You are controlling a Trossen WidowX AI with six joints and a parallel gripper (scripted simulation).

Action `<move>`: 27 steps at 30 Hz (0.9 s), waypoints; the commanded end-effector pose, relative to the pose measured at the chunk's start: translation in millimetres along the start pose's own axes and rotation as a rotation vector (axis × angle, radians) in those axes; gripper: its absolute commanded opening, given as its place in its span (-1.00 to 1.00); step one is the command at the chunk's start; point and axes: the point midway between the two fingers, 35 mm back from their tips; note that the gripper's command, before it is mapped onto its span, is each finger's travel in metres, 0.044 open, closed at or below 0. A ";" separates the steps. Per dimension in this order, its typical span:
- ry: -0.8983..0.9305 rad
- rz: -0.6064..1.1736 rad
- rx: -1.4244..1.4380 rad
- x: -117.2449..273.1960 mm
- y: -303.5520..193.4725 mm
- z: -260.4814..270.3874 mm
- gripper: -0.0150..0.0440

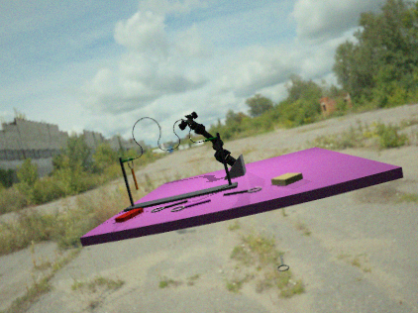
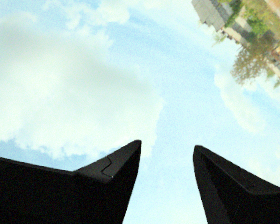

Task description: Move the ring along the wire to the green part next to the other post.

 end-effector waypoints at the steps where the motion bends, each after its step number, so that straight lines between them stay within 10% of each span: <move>1: 0.049 0.112 0.090 -2.6 -61.9 11.6 0.05; 27: 0.428 0.810 0.671 109.0 -434.7 -33.3 0.05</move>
Point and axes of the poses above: the point midway between the two fingers, 35 mm back from their tips, its own x axis back along the fingers, its own z axis across the jaws, y = z × x, and after that the axes turned 11 degrees about x, right-handed
